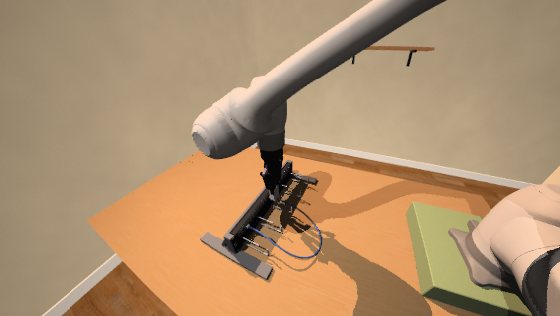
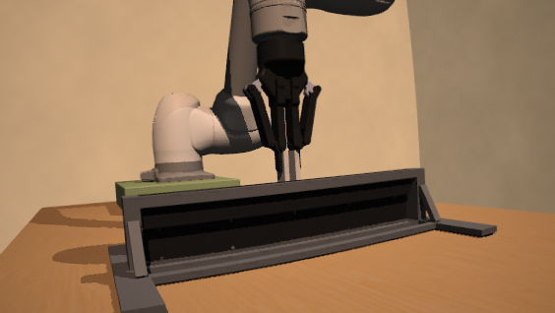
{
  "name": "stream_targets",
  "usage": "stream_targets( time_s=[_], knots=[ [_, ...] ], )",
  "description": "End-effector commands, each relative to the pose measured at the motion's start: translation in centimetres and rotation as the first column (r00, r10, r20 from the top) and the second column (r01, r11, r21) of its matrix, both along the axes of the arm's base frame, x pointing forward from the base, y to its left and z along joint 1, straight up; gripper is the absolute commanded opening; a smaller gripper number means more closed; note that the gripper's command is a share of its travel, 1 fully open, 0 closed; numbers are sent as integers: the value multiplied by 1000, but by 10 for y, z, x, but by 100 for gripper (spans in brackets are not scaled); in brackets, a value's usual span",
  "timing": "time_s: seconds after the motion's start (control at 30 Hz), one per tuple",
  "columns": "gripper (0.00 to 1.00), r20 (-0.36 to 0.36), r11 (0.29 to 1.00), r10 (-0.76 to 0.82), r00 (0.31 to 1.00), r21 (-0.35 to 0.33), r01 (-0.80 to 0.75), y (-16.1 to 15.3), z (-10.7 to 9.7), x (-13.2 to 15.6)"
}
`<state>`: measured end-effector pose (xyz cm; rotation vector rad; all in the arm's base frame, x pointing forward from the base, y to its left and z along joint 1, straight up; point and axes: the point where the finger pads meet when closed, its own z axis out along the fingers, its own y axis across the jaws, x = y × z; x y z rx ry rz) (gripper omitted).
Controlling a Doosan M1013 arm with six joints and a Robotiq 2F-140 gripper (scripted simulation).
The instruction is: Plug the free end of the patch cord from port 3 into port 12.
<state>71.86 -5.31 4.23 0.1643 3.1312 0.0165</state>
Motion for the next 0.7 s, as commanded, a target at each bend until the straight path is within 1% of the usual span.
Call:
stream_targets(
  time_s=[0.0,0.67],
  knots=[
    [0,-1,1000,4,1000,0,-4,1,1,2],
    [0,-8,1000,3,1000,1,-3,1,1,0]
  ],
)
